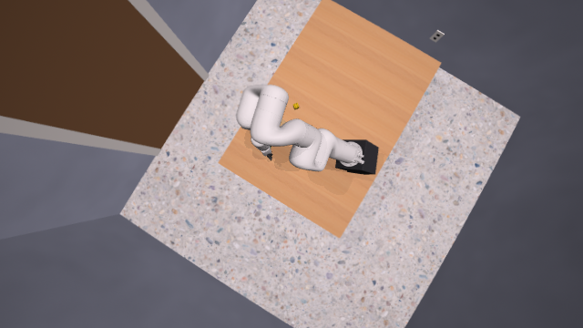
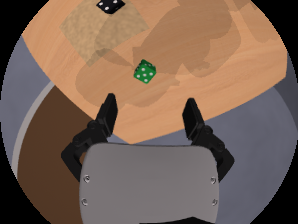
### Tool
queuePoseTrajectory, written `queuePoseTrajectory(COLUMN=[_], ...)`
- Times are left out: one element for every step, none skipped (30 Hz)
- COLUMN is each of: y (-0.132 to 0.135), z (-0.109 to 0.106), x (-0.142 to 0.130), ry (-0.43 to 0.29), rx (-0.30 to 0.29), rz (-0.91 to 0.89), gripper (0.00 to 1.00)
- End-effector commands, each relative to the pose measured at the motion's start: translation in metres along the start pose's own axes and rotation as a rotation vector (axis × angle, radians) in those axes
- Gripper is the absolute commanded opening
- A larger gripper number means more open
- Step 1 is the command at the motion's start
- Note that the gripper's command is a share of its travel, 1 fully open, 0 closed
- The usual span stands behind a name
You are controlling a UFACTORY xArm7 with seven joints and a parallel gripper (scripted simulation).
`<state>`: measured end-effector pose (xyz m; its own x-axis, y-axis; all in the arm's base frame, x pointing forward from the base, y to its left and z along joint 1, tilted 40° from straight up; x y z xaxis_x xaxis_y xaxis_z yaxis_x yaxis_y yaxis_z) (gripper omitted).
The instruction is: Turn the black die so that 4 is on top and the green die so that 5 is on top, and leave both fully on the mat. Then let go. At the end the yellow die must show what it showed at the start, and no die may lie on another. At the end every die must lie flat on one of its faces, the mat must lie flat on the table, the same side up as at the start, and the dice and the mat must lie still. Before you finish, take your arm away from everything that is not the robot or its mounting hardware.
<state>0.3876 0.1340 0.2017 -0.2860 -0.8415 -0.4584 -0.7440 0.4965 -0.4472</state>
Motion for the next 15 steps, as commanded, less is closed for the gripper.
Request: queuePoseTrajectory(y=[-0.0036, -0.0051, -0.0053, -0.0066, -0.0076, -0.0082, -0.0086, -0.0087, -0.0087, -0.0087, -0.0087, -0.0087, -0.0087, -0.0087, -0.0087], z=[0.0009, 0.0015, 0.0015, 0.002, 0.0024, 0.0026, 0.0028, 0.0028, 0.0028, 0.0028, 0.0028, 0.0028, 0.0028, 0.0028, 0.0028], x=[0.0004, 0.0012, 0.0013, 0.0021, 0.0026, 0.003, 0.0033, 0.0033, 0.0034, 0.0034, 0.0034, 0.0034, 0.0034, 0.0034, 0.0034], ry=[0.007, 0.009, 0.009, 0.011, 0.012, 0.012, 0.013, 0.013, 0.013, 0.013, 0.013, 0.013, 0.013, 0.013, 0.013], rx=[0.009, 0.012, 0.012, 0.015, 0.018, 0.019, 0.02, 0.02, 0.02, 0.02, 0.02, 0.02, 0.02, 0.02, 0.02], rz=[0.136, 0.195, 0.203, 0.254, 0.291, 0.315, 0.329, 0.334, 0.335, 0.335, 0.335, 0.335, 0.335, 0.335, 0.335], gripper=[1.0, 1.0, 1.0, 1.0, 1.0, 1.0, 1.0, 1.0, 1.0, 0.47, 0.47, 0.47, 0.47, 0.47, 0.47])
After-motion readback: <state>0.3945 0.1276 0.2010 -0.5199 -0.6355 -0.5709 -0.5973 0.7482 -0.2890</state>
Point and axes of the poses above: the point where the finger pads meet when closed, its own z axis out along the fingers, its own y axis across the jaws, x = y × z, the point moved 5 cm from there along -z, back along the fingers, and after that the axes turned 13 degrees about -z, right-handed, at the moved point
